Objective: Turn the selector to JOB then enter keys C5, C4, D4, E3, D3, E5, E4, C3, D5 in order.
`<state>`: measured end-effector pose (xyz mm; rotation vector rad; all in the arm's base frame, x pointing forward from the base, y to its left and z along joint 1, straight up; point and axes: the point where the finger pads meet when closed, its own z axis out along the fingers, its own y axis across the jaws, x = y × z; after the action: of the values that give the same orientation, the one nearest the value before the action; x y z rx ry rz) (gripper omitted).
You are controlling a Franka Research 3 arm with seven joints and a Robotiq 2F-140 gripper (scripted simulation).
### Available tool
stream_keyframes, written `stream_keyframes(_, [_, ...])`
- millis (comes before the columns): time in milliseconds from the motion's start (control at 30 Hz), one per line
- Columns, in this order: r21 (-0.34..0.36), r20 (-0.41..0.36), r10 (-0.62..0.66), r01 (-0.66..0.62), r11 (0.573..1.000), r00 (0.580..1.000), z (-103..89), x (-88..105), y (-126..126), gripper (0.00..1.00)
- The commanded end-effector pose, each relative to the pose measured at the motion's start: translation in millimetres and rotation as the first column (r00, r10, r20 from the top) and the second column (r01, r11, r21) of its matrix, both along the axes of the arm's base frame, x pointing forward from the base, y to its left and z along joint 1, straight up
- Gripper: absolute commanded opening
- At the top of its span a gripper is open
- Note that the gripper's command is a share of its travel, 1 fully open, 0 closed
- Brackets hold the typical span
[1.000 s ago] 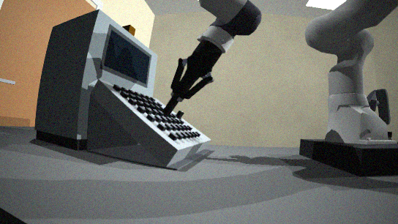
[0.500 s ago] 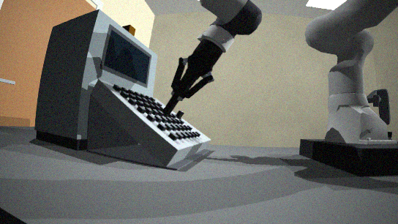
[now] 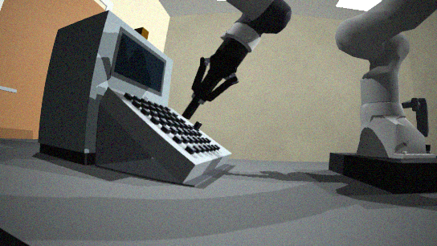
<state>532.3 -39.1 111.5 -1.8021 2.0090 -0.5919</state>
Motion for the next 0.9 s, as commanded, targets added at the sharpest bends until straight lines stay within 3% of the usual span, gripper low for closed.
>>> stream_keyframes(0, [0.005, -0.007, -0.004, 0.004, 1.0, 1.0, 2.9, -4.3, 1.2, 0.1])
stream_keyframes(500, [0.005, -0.007, -0.004, 0.004, 1.0, 1.0, 7.2, -7.8, 1.6, 0.1])
stream_keyframes(867, [0.005, -0.007, -0.004, 0.004, 1.0, 1.0, -8.4, -32.3, 4.4, 0.1])
